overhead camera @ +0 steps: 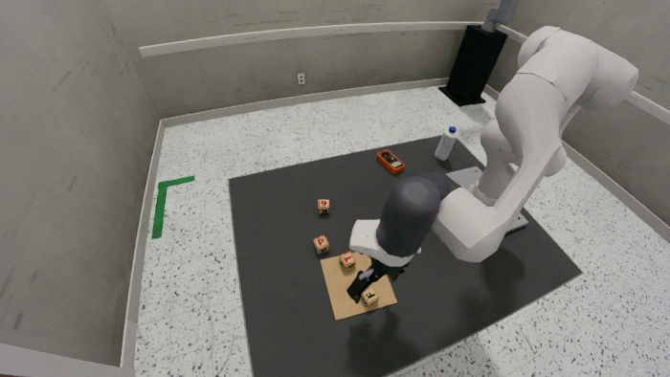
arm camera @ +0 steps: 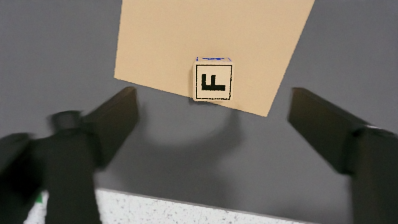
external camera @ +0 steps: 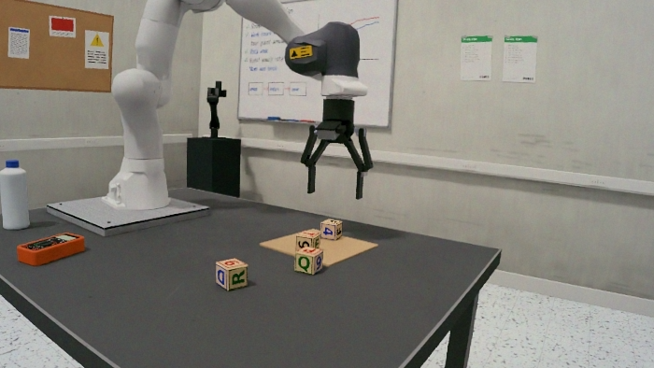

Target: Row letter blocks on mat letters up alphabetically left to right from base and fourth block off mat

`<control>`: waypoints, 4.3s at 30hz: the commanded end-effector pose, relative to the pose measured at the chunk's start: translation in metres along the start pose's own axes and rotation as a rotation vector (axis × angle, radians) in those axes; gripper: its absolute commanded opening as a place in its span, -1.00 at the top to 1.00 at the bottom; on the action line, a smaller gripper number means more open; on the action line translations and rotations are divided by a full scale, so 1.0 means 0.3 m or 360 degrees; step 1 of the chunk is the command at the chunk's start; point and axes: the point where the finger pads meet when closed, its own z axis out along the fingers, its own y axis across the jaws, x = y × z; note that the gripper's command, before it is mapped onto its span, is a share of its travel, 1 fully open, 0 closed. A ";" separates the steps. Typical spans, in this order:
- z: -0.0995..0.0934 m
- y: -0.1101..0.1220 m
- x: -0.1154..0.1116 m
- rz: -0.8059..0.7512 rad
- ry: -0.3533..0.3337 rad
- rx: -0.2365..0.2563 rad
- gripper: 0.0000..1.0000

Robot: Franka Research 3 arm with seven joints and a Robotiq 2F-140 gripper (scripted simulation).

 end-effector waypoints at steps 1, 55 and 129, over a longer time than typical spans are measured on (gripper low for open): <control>0.001 0.008 0.003 0.0012 0.0005 -0.0012 -1.00; 0.000 -0.094 0.351 0.1221 -0.0001 -0.0026 -1.00; -0.022 -0.137 0.779 0.2587 0.0014 -0.0004 0.14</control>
